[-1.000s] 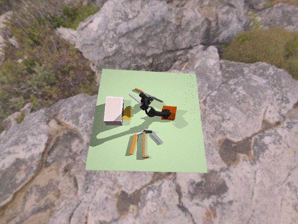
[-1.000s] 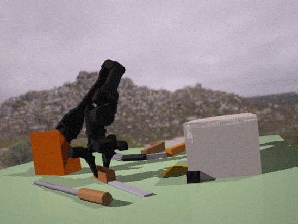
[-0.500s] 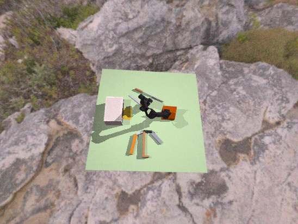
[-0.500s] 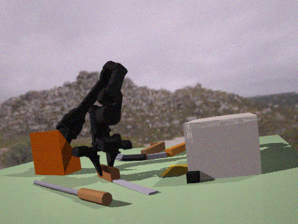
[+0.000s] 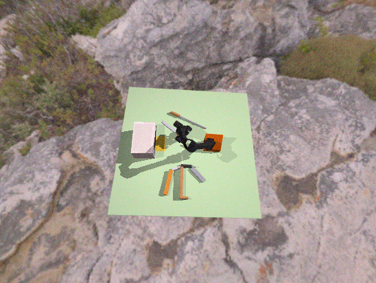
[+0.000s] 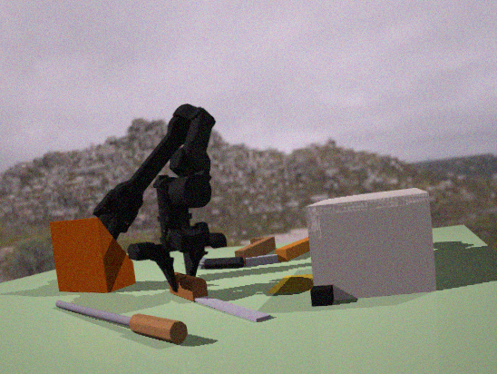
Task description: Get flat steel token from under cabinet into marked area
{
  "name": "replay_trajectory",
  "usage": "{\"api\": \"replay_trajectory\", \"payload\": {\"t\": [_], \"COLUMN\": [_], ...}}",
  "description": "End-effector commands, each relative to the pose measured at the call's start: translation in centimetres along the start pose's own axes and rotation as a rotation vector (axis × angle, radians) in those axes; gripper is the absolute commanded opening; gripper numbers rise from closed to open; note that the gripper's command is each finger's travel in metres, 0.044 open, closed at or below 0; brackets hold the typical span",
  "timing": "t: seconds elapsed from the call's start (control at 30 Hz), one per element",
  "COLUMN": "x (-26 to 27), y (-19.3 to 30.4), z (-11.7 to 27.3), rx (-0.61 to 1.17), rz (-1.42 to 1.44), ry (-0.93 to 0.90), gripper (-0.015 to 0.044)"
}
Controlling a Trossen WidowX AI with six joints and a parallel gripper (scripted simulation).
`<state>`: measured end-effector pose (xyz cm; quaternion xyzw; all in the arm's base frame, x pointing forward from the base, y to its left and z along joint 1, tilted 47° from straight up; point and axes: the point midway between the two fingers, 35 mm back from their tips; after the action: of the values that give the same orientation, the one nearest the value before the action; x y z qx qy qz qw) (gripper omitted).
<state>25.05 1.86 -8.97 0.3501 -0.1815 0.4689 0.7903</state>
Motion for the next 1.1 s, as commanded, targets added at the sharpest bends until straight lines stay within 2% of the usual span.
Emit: {"api": "replay_trajectory", "payload": {"t": [0.0,1.07], "x": [0.7,4.4], "y": [0.1,1.4], "z": [0.1,0.1], "rx": [-0.004,-0.003], "rz": [0.002,0.002], "ry": [-0.007,-0.009], "gripper": [0.0000,0.0000]}}
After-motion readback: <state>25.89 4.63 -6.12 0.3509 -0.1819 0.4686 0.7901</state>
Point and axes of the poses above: the point midway between the two fingers, 35 mm back from their tips, its own z axis back along the fingers, its own x axis across the jaws, y = z × x, and after that the axes turned 3 degrees about z, right-handed
